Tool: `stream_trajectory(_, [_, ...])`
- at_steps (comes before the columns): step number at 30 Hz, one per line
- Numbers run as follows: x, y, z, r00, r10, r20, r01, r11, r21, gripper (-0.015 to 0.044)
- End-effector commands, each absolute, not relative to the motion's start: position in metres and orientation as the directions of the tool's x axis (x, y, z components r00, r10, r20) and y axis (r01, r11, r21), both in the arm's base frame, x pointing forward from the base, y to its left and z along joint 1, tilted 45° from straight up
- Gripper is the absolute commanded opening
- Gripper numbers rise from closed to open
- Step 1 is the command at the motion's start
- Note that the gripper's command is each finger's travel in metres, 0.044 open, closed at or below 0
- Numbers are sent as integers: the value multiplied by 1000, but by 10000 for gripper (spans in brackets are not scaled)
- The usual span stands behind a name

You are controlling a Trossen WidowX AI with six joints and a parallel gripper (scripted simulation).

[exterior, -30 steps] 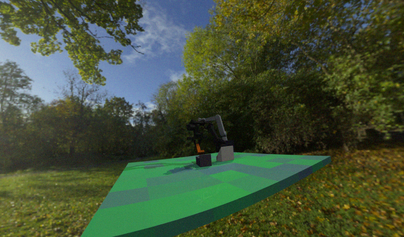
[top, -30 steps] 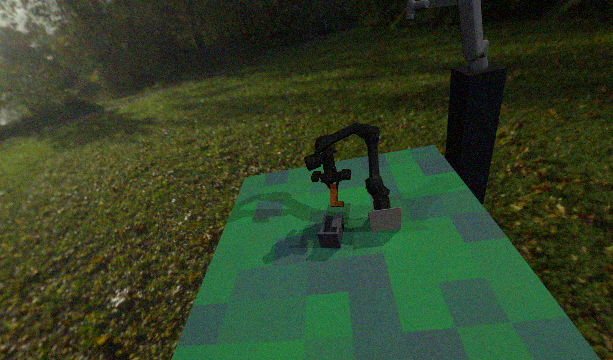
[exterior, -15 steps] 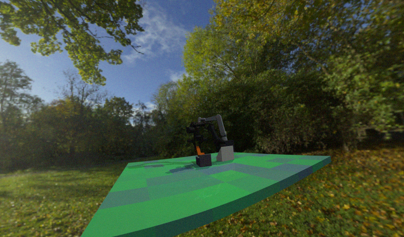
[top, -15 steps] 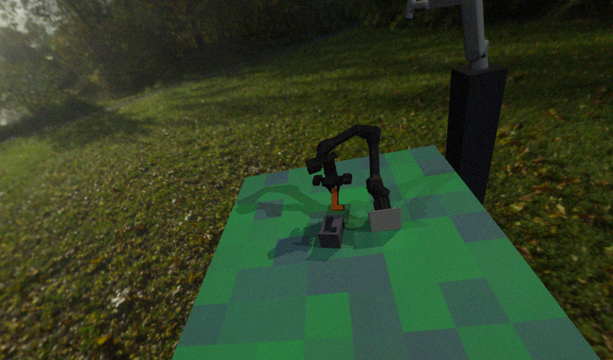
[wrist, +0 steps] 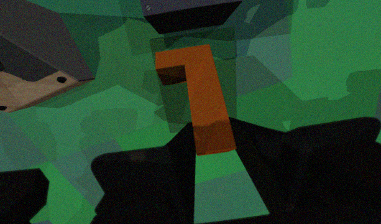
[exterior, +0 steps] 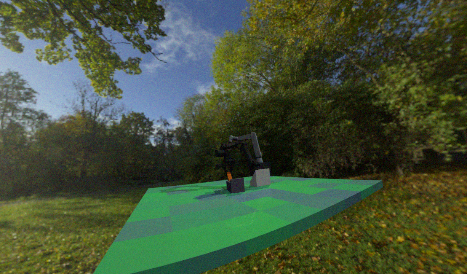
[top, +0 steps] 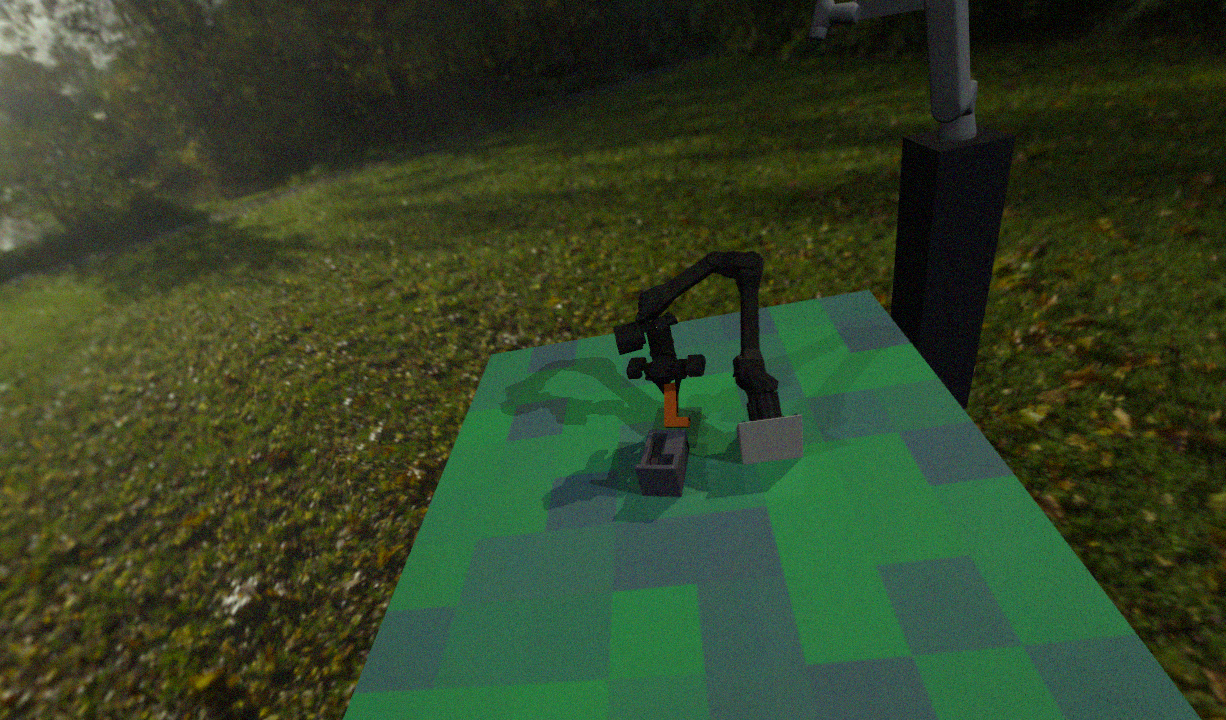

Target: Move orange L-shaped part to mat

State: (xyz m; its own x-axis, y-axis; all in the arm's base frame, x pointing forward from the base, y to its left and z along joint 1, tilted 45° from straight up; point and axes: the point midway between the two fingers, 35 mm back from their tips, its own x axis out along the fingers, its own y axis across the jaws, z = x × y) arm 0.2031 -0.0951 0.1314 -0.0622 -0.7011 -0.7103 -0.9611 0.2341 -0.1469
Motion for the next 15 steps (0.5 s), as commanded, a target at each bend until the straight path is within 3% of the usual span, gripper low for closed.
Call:
stream_trajectory(1, [203,-100,128,-61,-705,-706,-962,231,-148,0])
stream_trajectory(15, [201,-112,116,-61,-707,-705,-962,231,-148,0])
